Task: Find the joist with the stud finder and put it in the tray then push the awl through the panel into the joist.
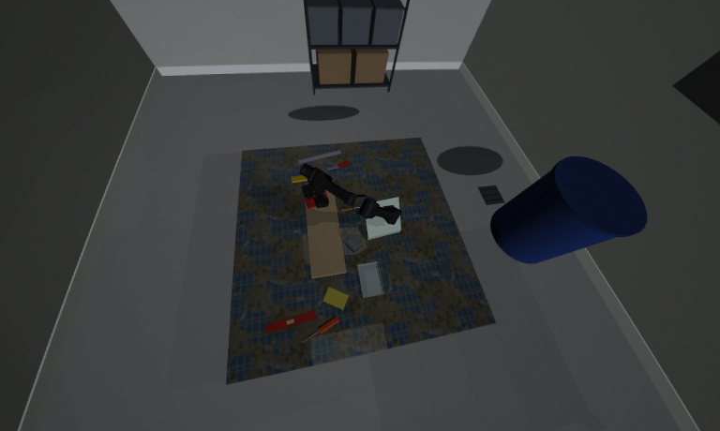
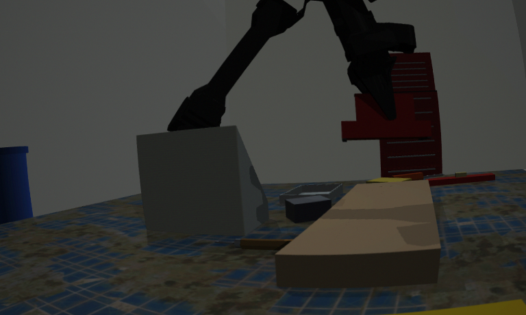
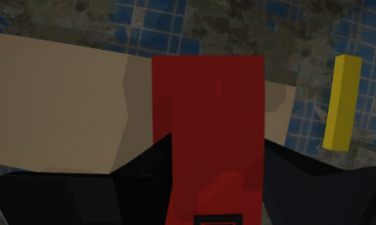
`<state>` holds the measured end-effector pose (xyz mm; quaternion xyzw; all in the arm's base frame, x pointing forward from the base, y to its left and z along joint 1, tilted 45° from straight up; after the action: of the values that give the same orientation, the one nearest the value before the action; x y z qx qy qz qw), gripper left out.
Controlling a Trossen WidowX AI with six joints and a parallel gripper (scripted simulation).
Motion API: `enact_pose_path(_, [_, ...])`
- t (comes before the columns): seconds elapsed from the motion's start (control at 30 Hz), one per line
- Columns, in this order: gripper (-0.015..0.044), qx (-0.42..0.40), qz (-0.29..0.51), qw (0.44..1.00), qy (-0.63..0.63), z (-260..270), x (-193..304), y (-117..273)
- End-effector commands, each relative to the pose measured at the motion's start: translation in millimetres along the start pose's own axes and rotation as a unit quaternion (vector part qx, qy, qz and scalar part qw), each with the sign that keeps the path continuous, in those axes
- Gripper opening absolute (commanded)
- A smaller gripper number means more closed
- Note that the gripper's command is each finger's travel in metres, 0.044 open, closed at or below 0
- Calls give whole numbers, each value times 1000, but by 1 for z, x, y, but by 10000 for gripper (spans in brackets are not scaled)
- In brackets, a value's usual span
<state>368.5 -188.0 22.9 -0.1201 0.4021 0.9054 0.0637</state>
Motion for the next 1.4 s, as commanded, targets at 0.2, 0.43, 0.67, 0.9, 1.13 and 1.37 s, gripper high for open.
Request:
enact_pose_path(0.2, [0,-3,-4,996,83,65,-25,2])
enact_pose_path(0.43, [0,-10,-4,990,143,115,-35,0])
enact_pose_path(0.67, [0,-20,-4,979,202,165,-38,-2])
enact_pose_path(0.9, [0,-33,-5,965,260,213,-35,-3])
enact_pose_path(1.13, [0,-49,-8,947,317,259,-25,-4])
enact_pose_path(1.37, [0,-68,-11,926,372,302,-9,-3])
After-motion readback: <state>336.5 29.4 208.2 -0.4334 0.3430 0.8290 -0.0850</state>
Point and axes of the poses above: the point midway between the two fingers, 35 mm back from their tips, its own y axis back along the fingers, its own z axis across the jaws, x = y × z, the point moved 9 cm from there along y, back along the fingers
